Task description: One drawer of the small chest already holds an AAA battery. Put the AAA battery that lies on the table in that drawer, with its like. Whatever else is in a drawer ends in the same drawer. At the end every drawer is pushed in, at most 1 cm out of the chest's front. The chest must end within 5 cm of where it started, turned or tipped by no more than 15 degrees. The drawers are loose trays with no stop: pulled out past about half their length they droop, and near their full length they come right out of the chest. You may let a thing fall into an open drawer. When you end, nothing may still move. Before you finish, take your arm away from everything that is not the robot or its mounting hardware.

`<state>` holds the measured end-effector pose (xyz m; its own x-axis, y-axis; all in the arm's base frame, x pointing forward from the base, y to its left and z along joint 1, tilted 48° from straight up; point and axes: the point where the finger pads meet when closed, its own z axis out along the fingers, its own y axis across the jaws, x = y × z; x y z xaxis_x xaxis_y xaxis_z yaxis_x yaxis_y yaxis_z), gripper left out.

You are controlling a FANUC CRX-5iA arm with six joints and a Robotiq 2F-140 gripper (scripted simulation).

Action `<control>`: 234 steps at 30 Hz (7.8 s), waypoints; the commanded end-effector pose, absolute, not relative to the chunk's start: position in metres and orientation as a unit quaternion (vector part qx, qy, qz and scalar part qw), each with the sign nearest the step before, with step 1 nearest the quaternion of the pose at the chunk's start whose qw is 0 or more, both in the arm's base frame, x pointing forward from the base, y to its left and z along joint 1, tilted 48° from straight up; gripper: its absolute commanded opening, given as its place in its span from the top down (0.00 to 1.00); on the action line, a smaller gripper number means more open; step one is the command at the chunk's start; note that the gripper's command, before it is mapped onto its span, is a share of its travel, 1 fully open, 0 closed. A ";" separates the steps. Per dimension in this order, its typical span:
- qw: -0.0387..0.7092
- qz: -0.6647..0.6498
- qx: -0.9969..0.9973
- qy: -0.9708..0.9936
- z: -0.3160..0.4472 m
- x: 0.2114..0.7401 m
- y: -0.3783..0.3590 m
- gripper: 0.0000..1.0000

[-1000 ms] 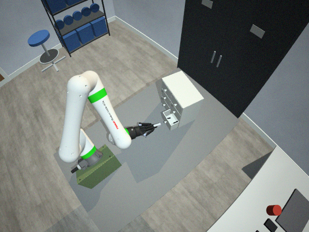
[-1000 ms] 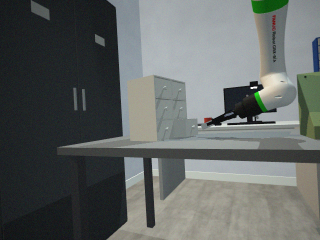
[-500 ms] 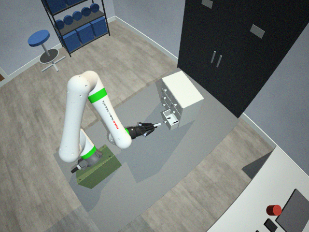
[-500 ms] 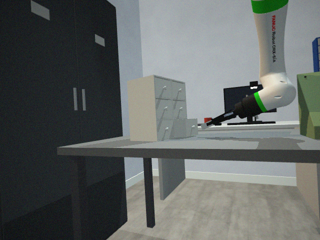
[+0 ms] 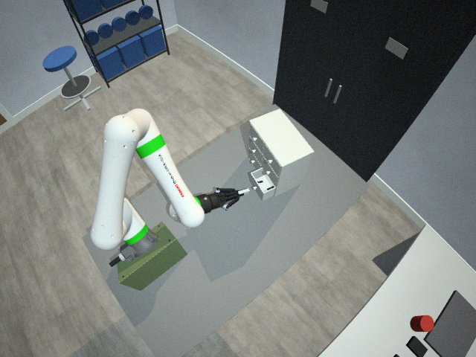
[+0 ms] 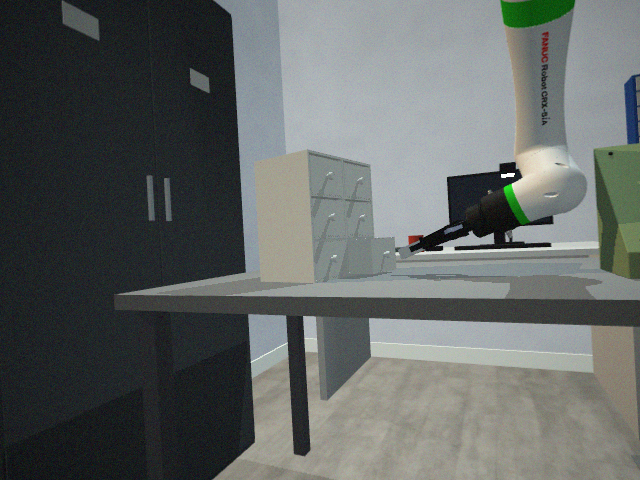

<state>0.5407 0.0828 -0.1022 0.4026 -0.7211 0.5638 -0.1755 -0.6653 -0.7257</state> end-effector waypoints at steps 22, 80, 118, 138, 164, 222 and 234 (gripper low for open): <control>0.293 -0.466 -0.785 0.286 -0.108 0.574 0.080 1.00; 0.293 -0.466 -0.785 0.286 -0.119 0.634 0.076 1.00; 0.293 -0.466 -0.785 0.286 -0.119 0.635 0.076 1.00; 0.293 -0.466 -0.785 0.286 -0.119 0.634 0.076 1.00; 0.293 -0.466 -0.785 0.286 -0.085 0.571 0.056 1.00; 0.347 -0.287 -0.866 0.216 -0.006 0.510 -0.015 1.00; 0.383 -0.112 -0.906 0.144 0.021 0.480 -0.036 1.00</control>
